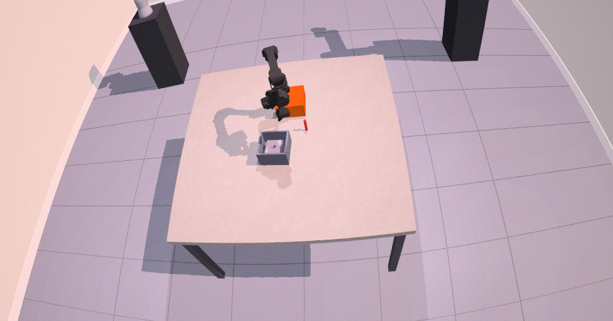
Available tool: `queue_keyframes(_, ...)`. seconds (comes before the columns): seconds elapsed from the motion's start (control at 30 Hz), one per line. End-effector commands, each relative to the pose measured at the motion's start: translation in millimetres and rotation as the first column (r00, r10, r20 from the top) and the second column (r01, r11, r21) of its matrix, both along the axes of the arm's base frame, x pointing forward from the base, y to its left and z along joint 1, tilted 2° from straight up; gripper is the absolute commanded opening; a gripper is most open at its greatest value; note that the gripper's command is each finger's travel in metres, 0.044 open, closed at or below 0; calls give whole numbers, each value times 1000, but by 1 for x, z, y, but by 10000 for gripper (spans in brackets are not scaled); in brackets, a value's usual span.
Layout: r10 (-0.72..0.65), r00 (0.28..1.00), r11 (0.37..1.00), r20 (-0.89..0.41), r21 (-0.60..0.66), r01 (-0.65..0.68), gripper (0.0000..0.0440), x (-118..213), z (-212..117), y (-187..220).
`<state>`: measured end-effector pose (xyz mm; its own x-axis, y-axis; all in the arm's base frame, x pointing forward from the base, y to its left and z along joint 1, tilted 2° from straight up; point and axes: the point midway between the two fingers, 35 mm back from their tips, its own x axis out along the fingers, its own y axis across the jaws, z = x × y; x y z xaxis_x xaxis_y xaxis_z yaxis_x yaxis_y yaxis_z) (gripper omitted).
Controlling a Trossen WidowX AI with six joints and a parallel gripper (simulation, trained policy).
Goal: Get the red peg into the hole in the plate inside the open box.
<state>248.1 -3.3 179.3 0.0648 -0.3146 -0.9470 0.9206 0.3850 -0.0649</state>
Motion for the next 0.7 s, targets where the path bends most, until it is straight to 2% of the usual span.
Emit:
queue_keyframes(0.0,2,999,1000,-34,28,-1,440,-12,-11,18)
queue_keyframes(0.37,-11,987,998,-158,63,21,440,-44,-52,58)
queue_keyframes(0.67,-44,975,997,-219,60,58,440,-54,-89,74)
